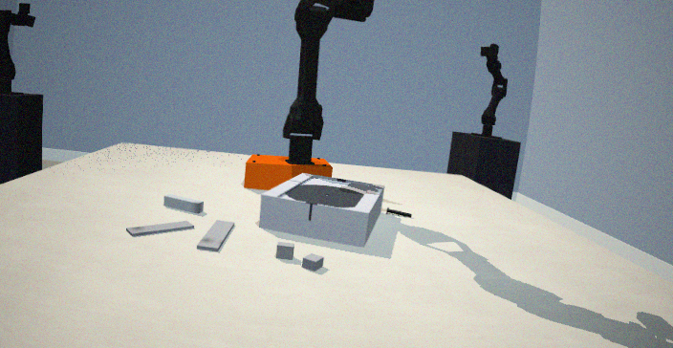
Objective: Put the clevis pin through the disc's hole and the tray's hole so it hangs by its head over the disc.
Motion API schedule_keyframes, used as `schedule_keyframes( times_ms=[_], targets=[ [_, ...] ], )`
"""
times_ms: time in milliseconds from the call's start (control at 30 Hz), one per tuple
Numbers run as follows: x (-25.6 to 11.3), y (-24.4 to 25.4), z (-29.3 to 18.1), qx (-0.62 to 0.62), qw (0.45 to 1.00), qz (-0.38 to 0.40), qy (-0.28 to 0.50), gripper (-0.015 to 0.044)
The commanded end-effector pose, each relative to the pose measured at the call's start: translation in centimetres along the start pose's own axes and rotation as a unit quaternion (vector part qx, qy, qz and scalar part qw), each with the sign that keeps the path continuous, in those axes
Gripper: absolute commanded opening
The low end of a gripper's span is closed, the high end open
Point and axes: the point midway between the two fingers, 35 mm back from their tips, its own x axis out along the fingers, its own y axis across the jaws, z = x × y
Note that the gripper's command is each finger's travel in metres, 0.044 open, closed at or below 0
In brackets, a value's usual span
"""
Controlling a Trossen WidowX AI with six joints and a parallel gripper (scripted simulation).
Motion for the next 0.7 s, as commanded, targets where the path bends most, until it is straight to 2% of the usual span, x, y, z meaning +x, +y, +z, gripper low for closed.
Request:
schedule_keyframes(
  times_ms=[0, 167, 333, 500, 667],
  targets=[
    [0.6, -3.4, -5.1, 0.167, 0.982, -0.079, 0.045, 0.016],
    [0.1, -6.7, -12.9, 0.38, 0.896, -0.212, 0.09, 0.016],
    [-2.5, -8.5, -21.1, 0.533, 0.757, -0.361, 0.108, 0.016],
    [-7.2, -8.8, -28.6, 0.613, 0.592, -0.515, 0.093, 0.016],
    [-13.4, -7.7, -34.2, 0.617, 0.426, -0.66, 0.044, 0.016]
  ],
)
